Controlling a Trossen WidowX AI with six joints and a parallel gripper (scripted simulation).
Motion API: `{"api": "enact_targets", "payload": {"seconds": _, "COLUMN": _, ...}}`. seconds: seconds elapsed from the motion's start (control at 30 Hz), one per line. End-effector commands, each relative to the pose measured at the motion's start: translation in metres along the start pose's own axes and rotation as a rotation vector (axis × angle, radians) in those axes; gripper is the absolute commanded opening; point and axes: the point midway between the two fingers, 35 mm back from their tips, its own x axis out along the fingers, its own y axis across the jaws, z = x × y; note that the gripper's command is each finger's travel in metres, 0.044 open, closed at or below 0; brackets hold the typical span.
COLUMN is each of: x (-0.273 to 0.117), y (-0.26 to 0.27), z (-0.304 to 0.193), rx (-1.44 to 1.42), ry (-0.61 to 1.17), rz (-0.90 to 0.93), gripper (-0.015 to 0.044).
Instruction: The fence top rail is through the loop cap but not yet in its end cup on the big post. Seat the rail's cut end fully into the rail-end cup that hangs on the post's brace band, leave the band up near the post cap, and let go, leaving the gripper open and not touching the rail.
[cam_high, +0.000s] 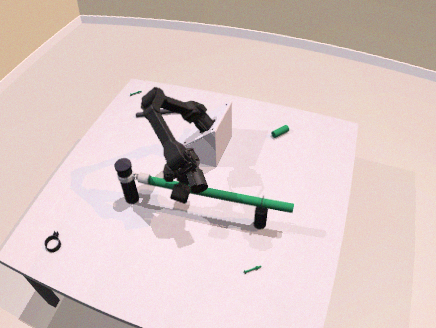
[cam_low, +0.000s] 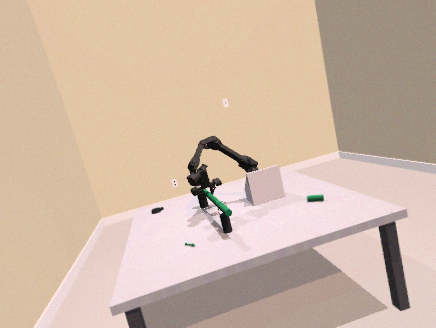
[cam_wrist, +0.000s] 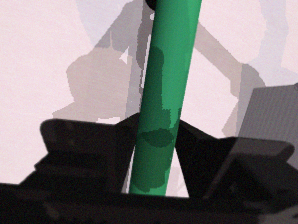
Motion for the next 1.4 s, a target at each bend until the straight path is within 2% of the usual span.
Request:
{"api": "enact_targets", "payload": {"seconds": 0.0, "x": -0.008, "y": 0.005, "z": 0.014, "rx": 0.005, "ry": -0.022, "rz": 0.025, "gripper": 0.0}}
{"api": "enact_targets", "payload": {"seconds": 0.07, "x": 0.0, "y": 0.0, "z": 0.0, "rx": 0.0, "ry": 0.001, "rz": -0.001, "gripper": 0.0}}
{"api": "enact_targets", "payload": {"seconds": 1.37, "x": -0.01, "y": 0.004, "z": -0.007, "rx": 0.0, "ry": 0.002, "rz": -0.001, "gripper": 0.0}}
